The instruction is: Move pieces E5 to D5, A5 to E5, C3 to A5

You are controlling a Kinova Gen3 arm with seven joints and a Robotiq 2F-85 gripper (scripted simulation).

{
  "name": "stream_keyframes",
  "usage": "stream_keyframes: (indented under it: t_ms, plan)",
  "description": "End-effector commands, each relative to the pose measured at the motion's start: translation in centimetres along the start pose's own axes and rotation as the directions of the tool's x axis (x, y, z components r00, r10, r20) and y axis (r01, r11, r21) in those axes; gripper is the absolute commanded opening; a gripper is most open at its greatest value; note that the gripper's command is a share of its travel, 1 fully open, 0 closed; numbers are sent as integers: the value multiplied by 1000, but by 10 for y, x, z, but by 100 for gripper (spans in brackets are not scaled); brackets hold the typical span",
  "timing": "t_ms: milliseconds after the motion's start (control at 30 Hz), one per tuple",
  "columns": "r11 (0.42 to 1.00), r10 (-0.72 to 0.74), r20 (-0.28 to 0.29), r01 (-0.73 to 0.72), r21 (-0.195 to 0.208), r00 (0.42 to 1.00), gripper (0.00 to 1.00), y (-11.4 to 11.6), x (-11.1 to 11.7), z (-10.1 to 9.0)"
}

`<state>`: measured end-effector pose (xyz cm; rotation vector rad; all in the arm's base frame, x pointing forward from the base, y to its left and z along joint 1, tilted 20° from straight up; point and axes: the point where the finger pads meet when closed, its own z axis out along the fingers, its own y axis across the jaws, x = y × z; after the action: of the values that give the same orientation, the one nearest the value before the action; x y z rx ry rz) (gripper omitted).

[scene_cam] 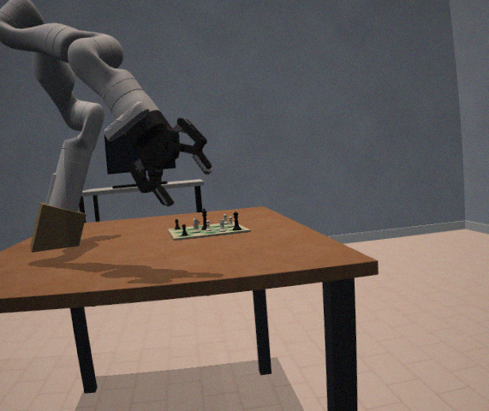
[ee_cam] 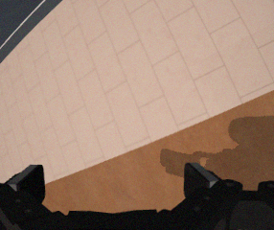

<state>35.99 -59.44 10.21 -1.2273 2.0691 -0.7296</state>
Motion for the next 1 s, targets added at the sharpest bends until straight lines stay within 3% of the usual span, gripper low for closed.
stream_keyframes:
  t_ms: [0,967]
  plan:
    - [1000,-1,-2,1,1,1000,100,-1,1,-1]
    - [1000,10,-6,-10,-6,1000,100,0,-1,0]
